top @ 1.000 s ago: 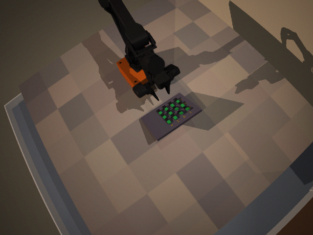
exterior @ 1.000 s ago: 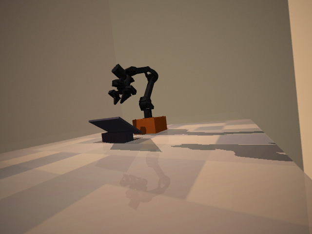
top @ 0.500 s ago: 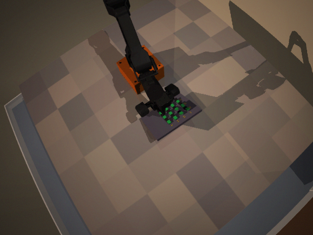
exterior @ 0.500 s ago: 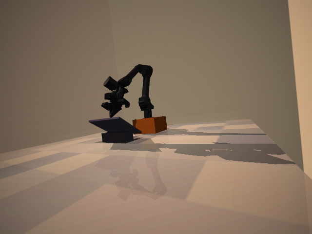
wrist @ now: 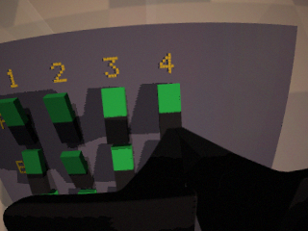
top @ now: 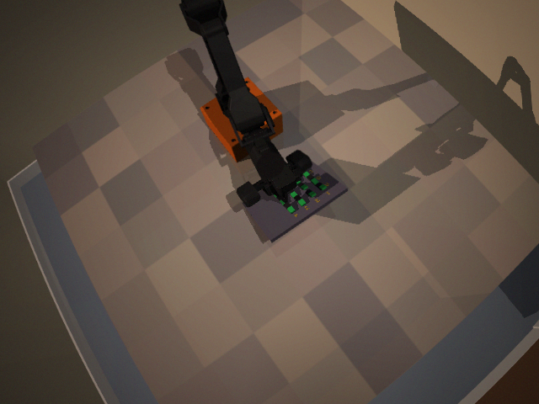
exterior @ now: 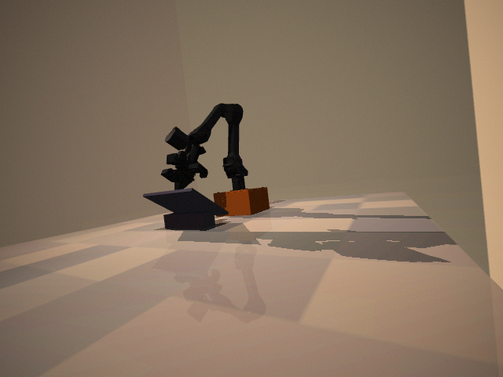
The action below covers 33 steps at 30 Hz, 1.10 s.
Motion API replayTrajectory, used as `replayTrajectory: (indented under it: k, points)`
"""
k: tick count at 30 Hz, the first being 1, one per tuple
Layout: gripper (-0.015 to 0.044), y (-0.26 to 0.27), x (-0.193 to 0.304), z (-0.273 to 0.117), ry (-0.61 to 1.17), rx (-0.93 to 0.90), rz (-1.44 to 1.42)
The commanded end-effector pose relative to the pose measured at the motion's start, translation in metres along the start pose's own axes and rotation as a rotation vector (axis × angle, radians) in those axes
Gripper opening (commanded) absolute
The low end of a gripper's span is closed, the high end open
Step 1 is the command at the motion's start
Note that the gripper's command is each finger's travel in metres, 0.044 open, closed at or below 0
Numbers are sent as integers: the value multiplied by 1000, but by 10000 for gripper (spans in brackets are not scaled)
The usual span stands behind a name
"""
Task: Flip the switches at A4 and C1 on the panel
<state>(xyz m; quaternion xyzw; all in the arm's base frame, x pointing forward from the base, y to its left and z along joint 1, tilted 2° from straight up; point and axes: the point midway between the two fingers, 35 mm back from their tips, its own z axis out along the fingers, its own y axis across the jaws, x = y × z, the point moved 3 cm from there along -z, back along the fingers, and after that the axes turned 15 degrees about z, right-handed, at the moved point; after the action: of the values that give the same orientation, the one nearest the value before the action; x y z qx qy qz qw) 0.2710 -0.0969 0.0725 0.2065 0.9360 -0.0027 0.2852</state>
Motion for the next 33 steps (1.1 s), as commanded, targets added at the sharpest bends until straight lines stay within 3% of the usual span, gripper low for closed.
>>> replayTrajectory:
  k: [1,33]
  points:
    - [0,0,1,6,1,-2,4]
    - [0,0,1,10,1,-2,4]
